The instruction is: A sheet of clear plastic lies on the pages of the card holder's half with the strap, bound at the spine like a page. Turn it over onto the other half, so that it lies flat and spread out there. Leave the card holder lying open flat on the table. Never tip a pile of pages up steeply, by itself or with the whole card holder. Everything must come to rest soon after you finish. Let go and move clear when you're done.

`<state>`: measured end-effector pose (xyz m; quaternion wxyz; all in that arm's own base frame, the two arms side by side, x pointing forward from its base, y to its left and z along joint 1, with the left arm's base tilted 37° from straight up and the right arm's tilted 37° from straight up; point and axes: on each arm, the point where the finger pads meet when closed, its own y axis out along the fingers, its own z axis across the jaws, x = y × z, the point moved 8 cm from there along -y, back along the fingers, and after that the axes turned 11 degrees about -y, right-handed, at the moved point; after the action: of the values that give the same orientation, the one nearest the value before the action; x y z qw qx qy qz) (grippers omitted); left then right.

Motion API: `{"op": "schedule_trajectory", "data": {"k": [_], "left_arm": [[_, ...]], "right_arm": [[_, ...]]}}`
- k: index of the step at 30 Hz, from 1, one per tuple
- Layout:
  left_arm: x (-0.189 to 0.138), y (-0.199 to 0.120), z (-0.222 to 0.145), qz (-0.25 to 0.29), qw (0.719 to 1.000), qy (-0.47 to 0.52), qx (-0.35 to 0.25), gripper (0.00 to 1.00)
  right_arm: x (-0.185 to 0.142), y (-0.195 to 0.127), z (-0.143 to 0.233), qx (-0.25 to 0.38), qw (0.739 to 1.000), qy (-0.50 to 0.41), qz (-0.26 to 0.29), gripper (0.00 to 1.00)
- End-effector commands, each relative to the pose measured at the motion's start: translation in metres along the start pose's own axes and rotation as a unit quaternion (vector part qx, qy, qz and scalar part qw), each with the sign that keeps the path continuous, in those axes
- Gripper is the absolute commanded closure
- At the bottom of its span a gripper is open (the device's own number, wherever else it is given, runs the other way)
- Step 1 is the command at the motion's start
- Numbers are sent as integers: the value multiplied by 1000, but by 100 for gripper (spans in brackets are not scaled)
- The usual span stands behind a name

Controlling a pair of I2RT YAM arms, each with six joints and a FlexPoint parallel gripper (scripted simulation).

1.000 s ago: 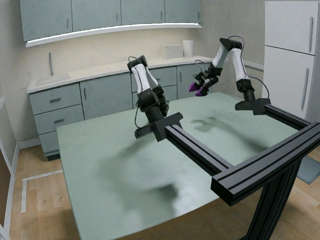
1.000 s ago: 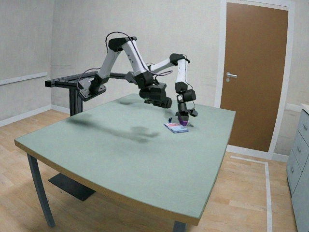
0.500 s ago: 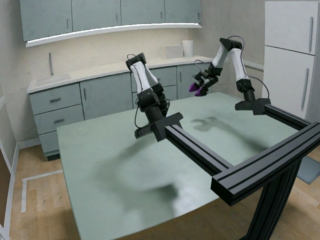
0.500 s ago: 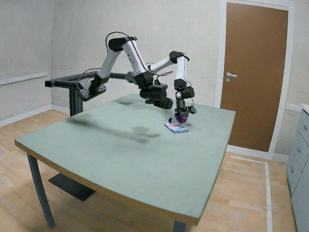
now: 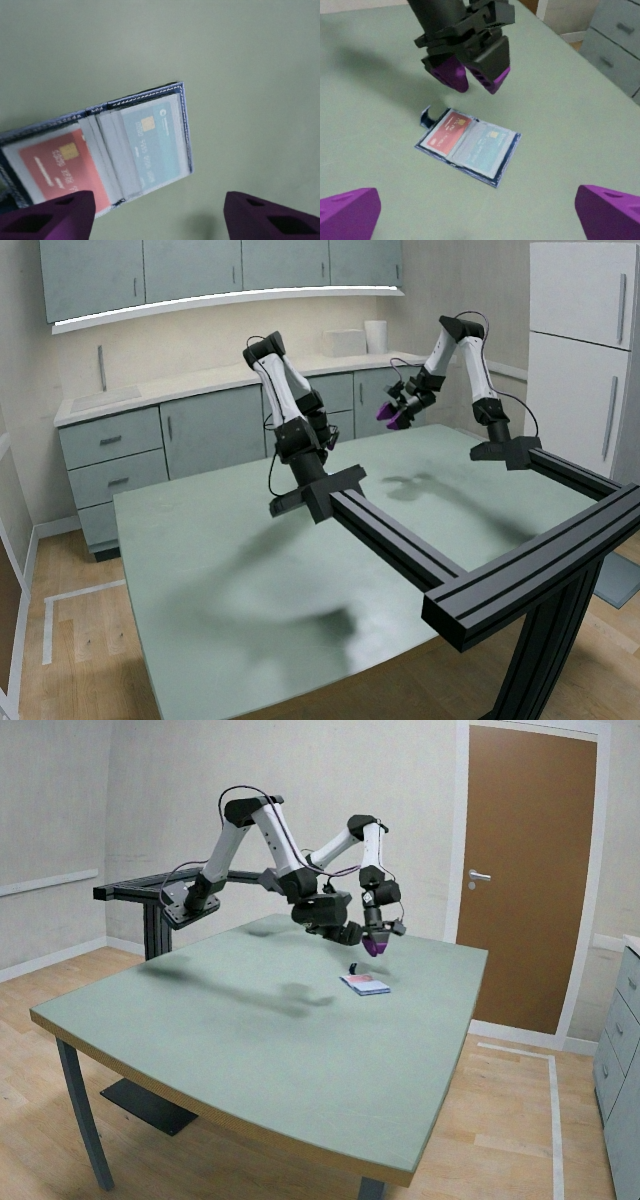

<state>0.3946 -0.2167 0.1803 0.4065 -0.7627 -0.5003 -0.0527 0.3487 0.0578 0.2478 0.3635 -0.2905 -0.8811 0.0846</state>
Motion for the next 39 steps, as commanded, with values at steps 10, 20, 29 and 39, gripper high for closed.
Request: {"op": "schedule_trajectory", "data": {"k": [10, 20, 29, 39], "left_arm": [[-8, -15, -28, -18, 940, 340, 32, 35], [-14, -23, -45, -31, 851, 522, 45, 35], [-14, -30, -56, -43, 826, 561, 38, 35], [-15, -30, -57, -42, 829, 556, 33, 35]], "right_arm": [[27, -30, -27, -40, 997, -62, -18, 0], [37, -46, -30, -44, 994, -95, -18, 0], [46, -59, -30, -44, 991, -124, -13, 0], [43, -59, -29, -40, 991, -124, -9, 0]]}}
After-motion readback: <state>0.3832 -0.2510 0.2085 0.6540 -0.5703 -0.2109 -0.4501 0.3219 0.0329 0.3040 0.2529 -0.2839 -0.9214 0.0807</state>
